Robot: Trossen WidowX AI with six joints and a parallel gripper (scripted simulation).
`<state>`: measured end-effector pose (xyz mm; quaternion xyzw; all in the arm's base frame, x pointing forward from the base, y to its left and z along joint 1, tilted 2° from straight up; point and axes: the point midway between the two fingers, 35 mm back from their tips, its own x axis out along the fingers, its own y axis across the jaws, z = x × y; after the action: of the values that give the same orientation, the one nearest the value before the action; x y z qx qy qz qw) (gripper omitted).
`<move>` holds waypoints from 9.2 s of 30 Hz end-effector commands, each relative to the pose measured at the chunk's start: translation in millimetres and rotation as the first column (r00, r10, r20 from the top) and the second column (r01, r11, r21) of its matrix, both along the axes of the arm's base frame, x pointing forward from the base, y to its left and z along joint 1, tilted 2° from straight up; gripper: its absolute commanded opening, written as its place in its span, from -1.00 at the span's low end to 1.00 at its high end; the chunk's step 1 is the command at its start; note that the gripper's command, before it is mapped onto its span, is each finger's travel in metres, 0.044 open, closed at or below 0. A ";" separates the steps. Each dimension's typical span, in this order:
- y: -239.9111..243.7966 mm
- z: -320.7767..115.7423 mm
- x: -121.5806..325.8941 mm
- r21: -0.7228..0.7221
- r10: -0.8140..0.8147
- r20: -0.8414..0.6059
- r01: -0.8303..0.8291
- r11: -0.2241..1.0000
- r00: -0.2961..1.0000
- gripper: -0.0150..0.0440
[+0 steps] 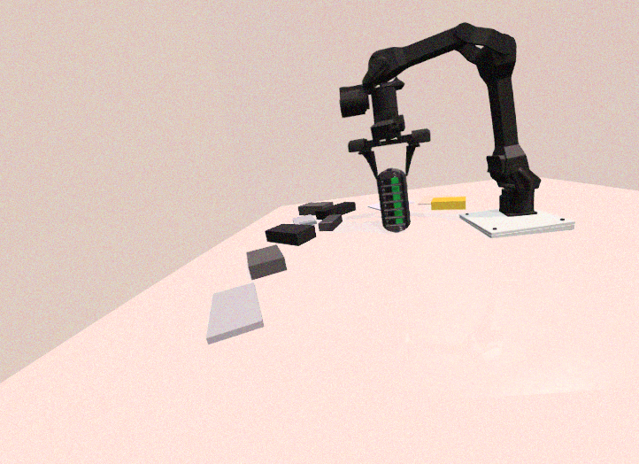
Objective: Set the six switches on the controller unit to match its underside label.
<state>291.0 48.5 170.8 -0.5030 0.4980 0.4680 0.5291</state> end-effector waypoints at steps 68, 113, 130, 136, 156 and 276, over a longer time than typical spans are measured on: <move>-58.0 -12.8 -4.3 -0.006 0.004 -0.010 -0.004 1.000 1.000 0.65; -90.5 -27.1 -5.2 -0.009 0.003 -0.010 -0.004 1.000 1.000 0.65; -101.6 -34.0 -5.4 -0.010 0.003 -0.010 -0.004 1.000 1.000 0.65; -105.4 -36.7 -5.4 -0.010 0.003 -0.010 -0.004 1.000 1.000 0.65; -117.1 -46.7 -5.5 -0.011 0.003 -0.010 -0.004 1.000 1.000 0.65; -148.1 -110.2 -3.0 -0.024 -0.006 -0.007 0.006 1.000 1.000 1.00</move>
<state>288.0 -99.5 60.6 -0.5061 0.5068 0.4625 0.5226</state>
